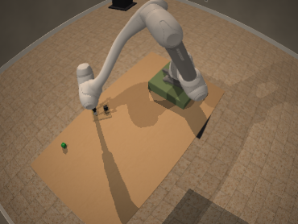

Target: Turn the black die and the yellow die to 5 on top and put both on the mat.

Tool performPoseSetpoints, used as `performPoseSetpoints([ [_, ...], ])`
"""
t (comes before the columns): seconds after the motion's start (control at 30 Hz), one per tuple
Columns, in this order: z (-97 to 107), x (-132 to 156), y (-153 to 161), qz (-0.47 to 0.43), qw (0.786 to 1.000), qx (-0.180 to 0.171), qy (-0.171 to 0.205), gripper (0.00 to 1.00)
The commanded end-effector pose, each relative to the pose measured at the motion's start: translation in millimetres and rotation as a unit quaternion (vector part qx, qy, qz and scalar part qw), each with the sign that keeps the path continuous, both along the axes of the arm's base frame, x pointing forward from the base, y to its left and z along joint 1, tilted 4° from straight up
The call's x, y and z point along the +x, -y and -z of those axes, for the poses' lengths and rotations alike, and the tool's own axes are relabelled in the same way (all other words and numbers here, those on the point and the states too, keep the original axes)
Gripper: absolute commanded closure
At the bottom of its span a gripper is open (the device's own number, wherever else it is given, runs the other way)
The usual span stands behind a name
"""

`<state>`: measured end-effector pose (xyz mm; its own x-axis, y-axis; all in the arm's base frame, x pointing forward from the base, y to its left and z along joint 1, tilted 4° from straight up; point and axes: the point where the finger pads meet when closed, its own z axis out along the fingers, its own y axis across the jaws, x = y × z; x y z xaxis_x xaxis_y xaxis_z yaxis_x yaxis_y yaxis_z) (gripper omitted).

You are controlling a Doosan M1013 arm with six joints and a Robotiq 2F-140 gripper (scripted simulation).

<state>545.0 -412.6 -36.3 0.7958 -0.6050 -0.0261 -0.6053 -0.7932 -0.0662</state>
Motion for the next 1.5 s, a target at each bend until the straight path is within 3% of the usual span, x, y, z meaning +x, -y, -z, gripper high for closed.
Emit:
performPoseSetpoints([
  [0.0,-22.4,2.3,0.2,-0.001,1.0,0.0,0.001,0.65],
  [0.27,-63.0,1.4,3.0,-0.001,1.0,0.0,0.001,0.65],
  [0.6,-74.9,1.1,3.8,-0.001,1.0,0.0,0.001,0.65],
  [0.63,-74.9,1.1,3.8,-0.001,1.0,0.0,0.001,0.0],
  [1.47,-74.9,1.1,3.8,-0.001,1.0,0.0,0.001,0.0],
])
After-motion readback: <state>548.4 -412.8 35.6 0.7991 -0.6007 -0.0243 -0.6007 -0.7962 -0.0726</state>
